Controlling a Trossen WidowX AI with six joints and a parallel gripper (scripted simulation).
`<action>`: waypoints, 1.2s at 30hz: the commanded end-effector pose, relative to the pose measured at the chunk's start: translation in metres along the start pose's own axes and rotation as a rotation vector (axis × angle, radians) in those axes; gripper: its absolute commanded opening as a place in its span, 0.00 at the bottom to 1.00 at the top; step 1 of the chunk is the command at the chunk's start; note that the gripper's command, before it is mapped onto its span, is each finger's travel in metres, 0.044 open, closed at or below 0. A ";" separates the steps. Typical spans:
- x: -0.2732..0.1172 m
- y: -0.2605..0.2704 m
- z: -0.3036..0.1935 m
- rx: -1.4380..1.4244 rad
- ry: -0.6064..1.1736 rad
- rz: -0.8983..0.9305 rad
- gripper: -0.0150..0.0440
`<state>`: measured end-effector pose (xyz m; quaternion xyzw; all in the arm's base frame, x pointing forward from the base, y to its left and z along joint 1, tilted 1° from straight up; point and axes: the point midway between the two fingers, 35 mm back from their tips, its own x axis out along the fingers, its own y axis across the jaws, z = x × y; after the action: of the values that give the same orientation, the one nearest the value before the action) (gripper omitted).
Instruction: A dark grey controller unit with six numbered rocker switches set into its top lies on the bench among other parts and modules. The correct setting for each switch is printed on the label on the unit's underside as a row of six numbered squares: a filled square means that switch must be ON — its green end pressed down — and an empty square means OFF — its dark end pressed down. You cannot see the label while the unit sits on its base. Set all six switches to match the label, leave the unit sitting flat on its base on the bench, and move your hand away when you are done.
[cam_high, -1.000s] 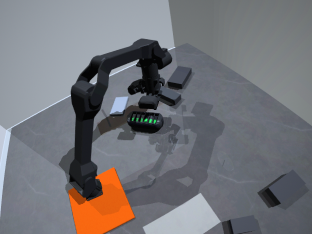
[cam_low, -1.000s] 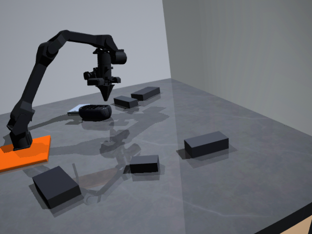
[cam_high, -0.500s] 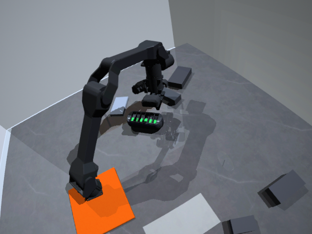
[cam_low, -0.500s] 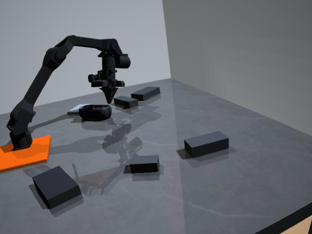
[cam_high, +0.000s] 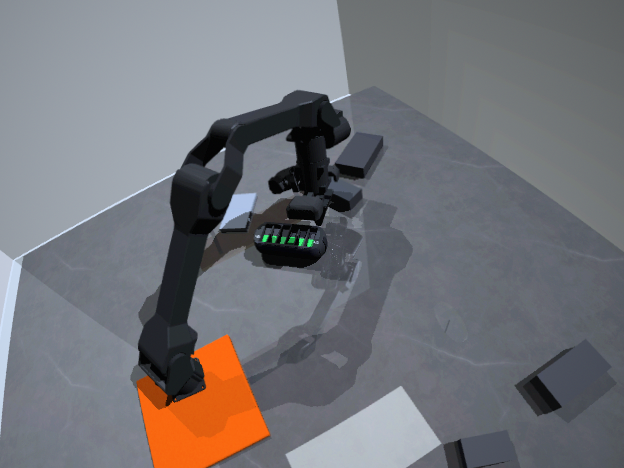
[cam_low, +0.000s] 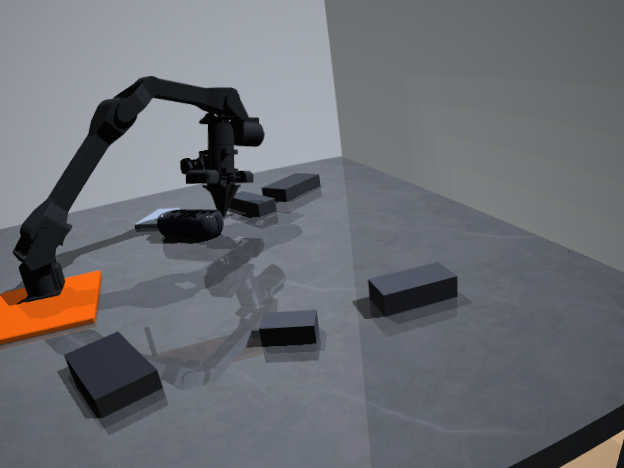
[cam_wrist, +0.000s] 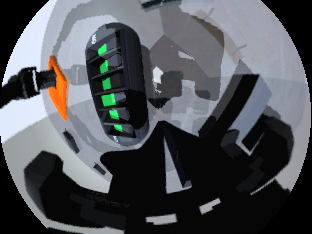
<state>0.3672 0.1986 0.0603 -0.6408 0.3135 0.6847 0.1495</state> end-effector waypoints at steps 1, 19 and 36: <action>0.008 -0.001 0.000 0.011 0.001 0.014 0.25; 0.020 -0.001 0.000 0.023 0.001 0.023 0.25; 0.021 0.005 0.000 0.023 0.001 0.024 0.25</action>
<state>0.3625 0.1930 0.0396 -0.6346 0.3283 0.6836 0.1492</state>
